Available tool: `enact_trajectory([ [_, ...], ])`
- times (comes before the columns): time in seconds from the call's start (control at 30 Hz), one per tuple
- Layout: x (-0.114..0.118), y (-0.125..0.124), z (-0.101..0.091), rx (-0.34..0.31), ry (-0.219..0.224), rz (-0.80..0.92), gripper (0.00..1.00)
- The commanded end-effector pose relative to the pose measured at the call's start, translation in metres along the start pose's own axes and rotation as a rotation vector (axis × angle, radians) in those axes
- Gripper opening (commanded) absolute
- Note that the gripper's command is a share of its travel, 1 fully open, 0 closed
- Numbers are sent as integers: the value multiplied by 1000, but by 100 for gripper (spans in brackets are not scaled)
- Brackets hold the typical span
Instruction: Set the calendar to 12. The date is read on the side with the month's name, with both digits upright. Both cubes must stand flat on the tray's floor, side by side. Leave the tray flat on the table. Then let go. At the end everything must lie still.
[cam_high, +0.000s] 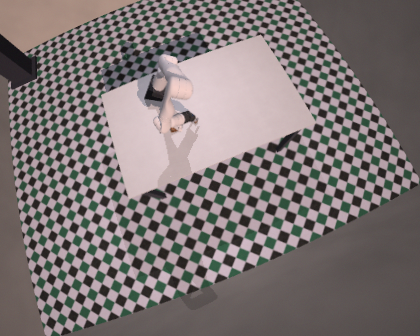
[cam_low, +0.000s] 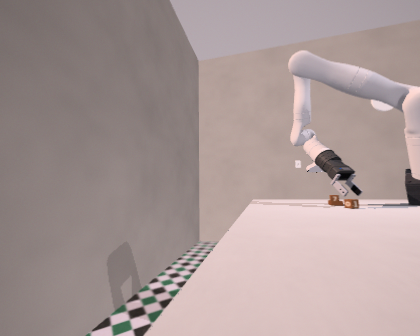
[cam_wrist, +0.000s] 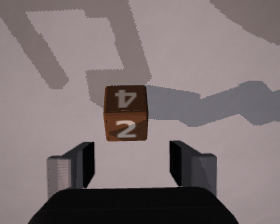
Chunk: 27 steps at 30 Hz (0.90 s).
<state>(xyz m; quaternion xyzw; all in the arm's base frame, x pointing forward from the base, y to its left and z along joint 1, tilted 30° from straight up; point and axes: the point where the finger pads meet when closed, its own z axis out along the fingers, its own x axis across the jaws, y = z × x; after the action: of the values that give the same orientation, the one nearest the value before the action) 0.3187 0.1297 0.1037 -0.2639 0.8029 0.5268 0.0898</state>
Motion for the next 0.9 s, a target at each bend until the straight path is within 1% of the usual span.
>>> enact_trajectory([
  [0.0, -4, 6, -10, 13, -7, -11, 100],
  [0.2, -4, 17, -21, 13, -7, -11, 100],
  [0.6, -4, 21, -25, 14, -7, -11, 100],
  [0.7, -4, 21, -24, 29, -5, -11, 100],
  [0.77, -4, 21, -24, 51, -3, -11, 100],
  [0.83, -4, 21, -24, 51, -3, -11, 100],
  [0.87, -4, 21, -23, 66, -2, -11, 100],
])
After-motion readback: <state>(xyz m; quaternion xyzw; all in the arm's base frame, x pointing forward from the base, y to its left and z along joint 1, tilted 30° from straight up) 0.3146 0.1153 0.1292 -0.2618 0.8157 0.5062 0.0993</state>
